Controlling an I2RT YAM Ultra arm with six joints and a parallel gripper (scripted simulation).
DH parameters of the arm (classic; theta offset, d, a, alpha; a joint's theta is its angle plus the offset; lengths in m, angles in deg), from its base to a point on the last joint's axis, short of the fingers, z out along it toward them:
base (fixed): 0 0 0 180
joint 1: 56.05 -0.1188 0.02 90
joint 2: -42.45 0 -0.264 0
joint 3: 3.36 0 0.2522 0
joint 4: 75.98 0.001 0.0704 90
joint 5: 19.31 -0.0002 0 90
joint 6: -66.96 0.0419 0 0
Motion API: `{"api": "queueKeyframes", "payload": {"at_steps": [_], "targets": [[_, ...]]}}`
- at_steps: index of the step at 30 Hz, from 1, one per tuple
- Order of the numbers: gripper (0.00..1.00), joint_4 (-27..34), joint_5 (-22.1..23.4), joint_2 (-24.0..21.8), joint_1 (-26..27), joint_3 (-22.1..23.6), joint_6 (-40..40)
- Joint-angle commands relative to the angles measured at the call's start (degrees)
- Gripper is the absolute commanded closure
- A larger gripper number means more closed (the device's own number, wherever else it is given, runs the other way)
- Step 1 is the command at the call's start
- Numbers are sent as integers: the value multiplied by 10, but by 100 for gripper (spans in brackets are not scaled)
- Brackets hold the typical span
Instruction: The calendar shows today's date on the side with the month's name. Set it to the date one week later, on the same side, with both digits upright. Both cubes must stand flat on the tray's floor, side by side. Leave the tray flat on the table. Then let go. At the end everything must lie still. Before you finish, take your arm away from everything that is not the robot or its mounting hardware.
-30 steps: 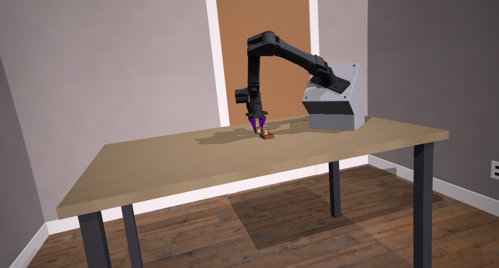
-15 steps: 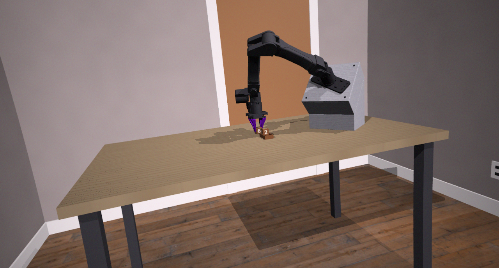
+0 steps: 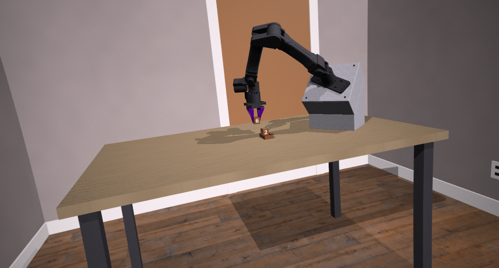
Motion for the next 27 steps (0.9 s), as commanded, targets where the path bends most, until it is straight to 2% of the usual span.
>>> {"api": "queueKeyframes", "payload": {"at_steps": [1,5,27], "targets": [[73,79,6,-34,36,-9,-49],[73,120,11,-51,54,-18,-73],[73,129,11,-54,58,-20,-78]]}}
